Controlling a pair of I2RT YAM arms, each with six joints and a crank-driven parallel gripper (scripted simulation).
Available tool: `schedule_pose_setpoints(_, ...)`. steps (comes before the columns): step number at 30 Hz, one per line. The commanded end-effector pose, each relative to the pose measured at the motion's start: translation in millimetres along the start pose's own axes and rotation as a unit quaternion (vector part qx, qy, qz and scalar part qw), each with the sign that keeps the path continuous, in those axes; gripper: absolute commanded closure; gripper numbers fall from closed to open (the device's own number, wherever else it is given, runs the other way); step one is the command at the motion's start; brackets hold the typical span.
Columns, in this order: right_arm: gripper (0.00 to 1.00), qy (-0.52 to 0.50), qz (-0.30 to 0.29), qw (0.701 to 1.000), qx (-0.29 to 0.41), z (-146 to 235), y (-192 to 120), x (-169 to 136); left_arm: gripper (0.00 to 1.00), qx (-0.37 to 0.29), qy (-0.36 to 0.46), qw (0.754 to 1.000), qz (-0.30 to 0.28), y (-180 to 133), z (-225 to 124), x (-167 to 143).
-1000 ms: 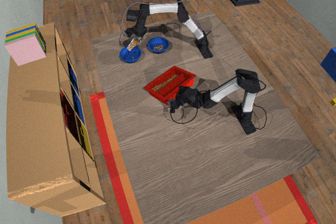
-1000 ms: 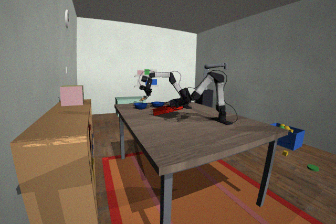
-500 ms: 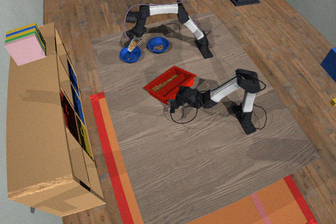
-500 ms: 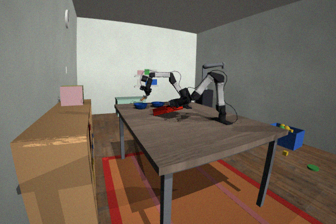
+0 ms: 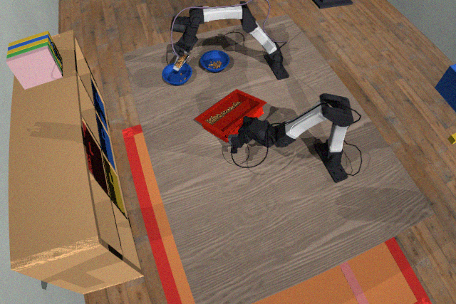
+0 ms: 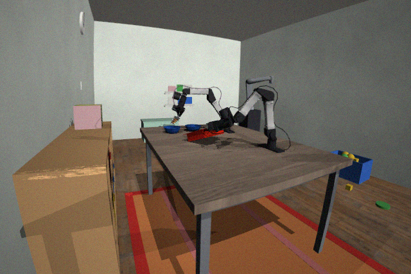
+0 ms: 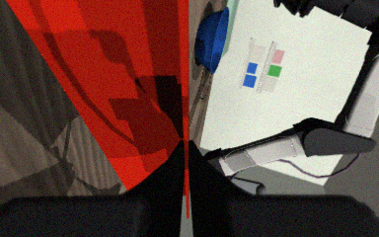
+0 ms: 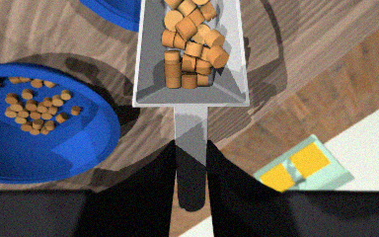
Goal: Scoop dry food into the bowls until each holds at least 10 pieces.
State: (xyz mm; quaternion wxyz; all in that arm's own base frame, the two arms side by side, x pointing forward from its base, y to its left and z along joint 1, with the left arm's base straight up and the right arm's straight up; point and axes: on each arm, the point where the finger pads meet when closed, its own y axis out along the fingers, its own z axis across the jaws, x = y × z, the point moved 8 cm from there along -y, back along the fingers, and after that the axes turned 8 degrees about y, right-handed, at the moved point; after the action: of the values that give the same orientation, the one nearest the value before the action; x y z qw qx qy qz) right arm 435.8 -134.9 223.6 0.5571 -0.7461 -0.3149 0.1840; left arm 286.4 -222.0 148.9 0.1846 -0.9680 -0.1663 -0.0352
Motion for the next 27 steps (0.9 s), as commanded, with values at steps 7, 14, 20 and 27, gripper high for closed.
schedule_pose_setpoints(7, 1.0, -0.038, -0.017, 0.997, -0.066, -18, -30, 0, 1.0, -0.048, 0.055, 0.997, -0.016, -5, -34, 11)
schedule_pose_setpoints(14, 1.0, -0.046, -0.014, 0.997, -0.068, -13, -30, 6, 1.0, -0.048, 0.055, 0.997, -0.016, -5, -34, 11)
schedule_pose_setpoints(20, 1.0, -0.048, 0.004, 0.995, -0.093, -4, -35, 13, 1.0, -0.048, 0.055, 0.997, -0.016, -5, -34, 11)
schedule_pose_setpoints(27, 1.0, -0.059, 0.025, 0.99, -0.125, 4, -41, 21, 1.0, -0.048, 0.055, 0.997, -0.016, -5, -34, 11)
